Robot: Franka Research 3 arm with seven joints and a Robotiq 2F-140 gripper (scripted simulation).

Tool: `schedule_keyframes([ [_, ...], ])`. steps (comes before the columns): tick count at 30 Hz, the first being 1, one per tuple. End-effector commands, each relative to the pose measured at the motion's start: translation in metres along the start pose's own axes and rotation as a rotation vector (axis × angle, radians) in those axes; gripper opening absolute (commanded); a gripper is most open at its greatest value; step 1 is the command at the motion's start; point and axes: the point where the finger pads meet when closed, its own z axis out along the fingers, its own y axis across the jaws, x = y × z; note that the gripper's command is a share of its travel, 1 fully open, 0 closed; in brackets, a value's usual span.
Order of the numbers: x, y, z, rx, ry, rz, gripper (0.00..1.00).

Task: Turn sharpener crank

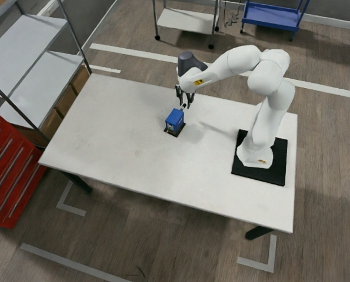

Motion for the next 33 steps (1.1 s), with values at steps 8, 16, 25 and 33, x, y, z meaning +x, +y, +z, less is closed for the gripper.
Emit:
schedule_keyframes([
  [8, 0.0, -0.001, 0.0, 0.003, 0.0, -0.002, 0.39],
  [16, 0.0, -0.001, -0.004, 0.003, 0.0, -0.002, 0.39],
  [25, 0.0, -0.001, -0.018, 0.003, 0.0, -0.002, 0.39],
  [33, 0.0, -0.001, -0.038, 0.003, 0.0, -0.002, 0.39],
])
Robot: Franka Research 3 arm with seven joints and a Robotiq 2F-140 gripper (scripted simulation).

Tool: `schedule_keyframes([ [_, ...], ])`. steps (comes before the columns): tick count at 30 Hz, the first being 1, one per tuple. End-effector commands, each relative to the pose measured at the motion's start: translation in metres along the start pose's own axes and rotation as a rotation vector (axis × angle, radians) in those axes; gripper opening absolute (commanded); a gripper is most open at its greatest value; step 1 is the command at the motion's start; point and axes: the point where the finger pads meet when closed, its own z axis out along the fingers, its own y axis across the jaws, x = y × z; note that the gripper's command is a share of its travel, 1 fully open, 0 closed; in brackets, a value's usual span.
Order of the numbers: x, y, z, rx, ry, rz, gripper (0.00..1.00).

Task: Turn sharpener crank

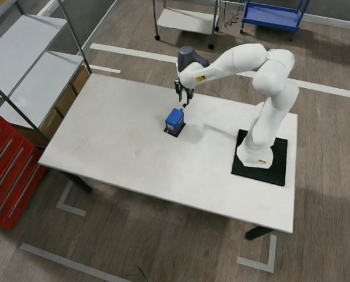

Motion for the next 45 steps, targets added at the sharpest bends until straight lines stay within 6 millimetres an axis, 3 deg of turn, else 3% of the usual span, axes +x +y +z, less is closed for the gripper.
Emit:
schedule_keyframes([
  [1, -0.001, 0.005, -0.004, -0.016, 0.001, 0.008, 0.39],
  [12, -0.001, 0.004, -0.031, -0.016, 0.001, 0.008, 0.39],
  [24, -0.001, 0.004, -0.036, -0.016, 0.001, 0.008, 0.39],
  [25, -0.001, 0.004, -0.036, -0.016, 0.001, 0.008, 0.1],
  [45, -0.001, 0.004, -0.036, -0.016, 0.001, 0.008, 0.1],
])
